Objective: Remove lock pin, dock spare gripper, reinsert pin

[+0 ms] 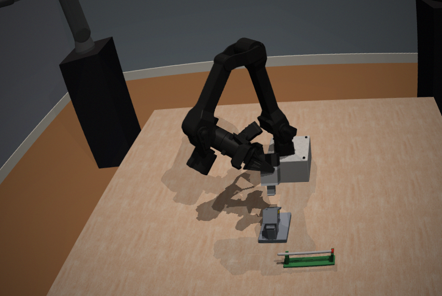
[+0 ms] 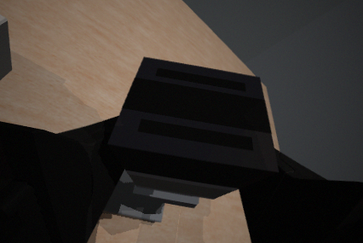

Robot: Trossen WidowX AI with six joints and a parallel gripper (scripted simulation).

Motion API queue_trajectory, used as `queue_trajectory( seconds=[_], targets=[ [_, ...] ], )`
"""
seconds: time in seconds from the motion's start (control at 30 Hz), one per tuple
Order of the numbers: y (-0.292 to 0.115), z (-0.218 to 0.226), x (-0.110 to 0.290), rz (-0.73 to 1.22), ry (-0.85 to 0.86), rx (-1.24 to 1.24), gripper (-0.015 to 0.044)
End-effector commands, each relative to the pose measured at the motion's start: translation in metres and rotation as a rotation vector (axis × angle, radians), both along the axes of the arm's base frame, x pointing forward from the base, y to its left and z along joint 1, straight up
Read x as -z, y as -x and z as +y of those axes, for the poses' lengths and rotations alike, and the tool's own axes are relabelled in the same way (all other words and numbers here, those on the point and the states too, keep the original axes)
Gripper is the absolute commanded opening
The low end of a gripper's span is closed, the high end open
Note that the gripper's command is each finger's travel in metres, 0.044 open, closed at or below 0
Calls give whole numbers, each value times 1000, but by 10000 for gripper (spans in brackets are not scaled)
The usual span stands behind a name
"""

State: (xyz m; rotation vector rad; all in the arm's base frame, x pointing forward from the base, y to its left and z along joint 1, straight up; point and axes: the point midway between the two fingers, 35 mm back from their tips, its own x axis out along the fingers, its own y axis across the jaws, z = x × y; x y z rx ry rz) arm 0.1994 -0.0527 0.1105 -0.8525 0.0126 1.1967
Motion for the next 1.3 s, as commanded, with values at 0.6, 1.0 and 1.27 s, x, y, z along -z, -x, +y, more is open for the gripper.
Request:
queue_trajectory(
  seconds=[0.6,1.0,1.27],
  targets=[
    [-11,1,9,-73,18,27,0],
    [-19,0,19,-73,19,28,0],
    [-25,-2,27,-73,19,28,0]
  ],
)
